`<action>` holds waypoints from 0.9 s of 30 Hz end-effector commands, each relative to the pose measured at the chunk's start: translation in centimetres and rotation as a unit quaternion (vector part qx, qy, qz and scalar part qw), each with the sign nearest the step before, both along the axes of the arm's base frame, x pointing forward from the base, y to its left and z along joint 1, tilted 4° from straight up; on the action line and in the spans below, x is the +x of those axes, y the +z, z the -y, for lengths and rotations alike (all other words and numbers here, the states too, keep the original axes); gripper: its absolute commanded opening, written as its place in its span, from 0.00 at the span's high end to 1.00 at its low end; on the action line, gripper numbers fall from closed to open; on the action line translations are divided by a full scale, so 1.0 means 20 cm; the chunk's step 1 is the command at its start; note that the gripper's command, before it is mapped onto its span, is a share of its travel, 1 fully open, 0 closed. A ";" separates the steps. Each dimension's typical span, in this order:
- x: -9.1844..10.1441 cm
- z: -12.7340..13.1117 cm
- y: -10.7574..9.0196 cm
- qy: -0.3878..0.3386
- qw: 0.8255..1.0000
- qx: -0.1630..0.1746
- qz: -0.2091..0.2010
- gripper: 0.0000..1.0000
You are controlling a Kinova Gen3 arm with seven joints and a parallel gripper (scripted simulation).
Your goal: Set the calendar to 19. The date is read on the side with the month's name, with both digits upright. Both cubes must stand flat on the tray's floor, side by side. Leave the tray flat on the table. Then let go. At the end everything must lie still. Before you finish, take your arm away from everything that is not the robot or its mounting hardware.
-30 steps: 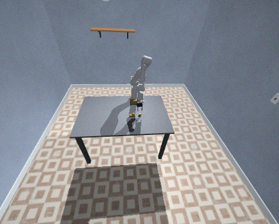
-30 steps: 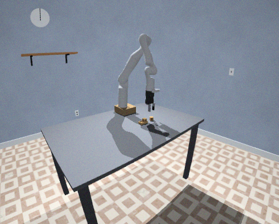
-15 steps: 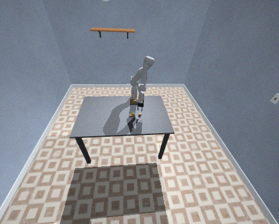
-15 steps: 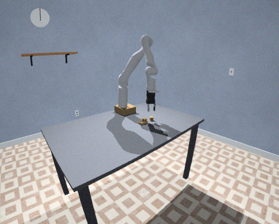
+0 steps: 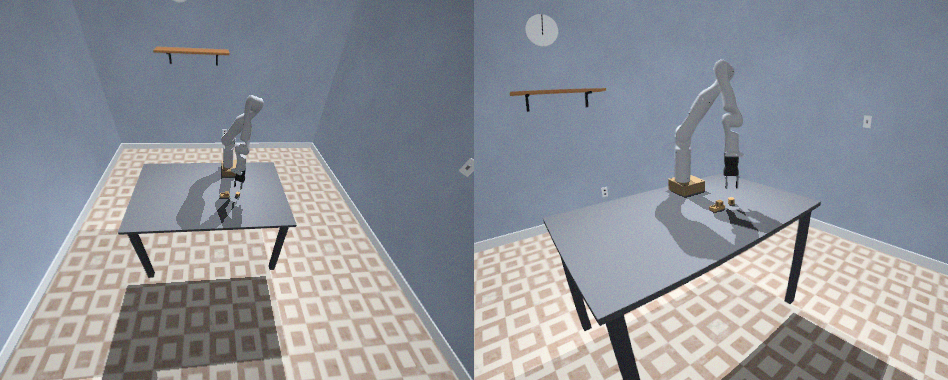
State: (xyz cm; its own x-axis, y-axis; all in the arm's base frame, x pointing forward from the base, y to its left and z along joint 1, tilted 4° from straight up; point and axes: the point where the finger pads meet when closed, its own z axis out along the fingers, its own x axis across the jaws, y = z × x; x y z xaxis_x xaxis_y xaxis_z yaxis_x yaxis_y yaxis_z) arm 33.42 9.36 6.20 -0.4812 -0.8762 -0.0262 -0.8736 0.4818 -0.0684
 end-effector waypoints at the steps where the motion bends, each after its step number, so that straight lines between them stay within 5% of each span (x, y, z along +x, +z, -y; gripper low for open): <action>1: 0.00 0.00 0.00 0.001 1.000 0.000 0.000 0.00; 2: 0.00 0.00 0.00 0.001 1.000 0.000 0.000 0.00; 3: 0.00 0.00 0.00 0.001 1.000 0.000 0.000 0.13; 27: 0.00 0.00 0.00 0.001 1.000 0.000 0.000 0.13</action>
State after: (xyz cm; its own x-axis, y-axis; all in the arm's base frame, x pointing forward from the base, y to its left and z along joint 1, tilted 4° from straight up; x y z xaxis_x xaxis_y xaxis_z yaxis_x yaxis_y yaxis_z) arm 33.39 9.42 6.18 -0.4800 -0.8769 -0.0257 -0.8743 0.4806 -0.0685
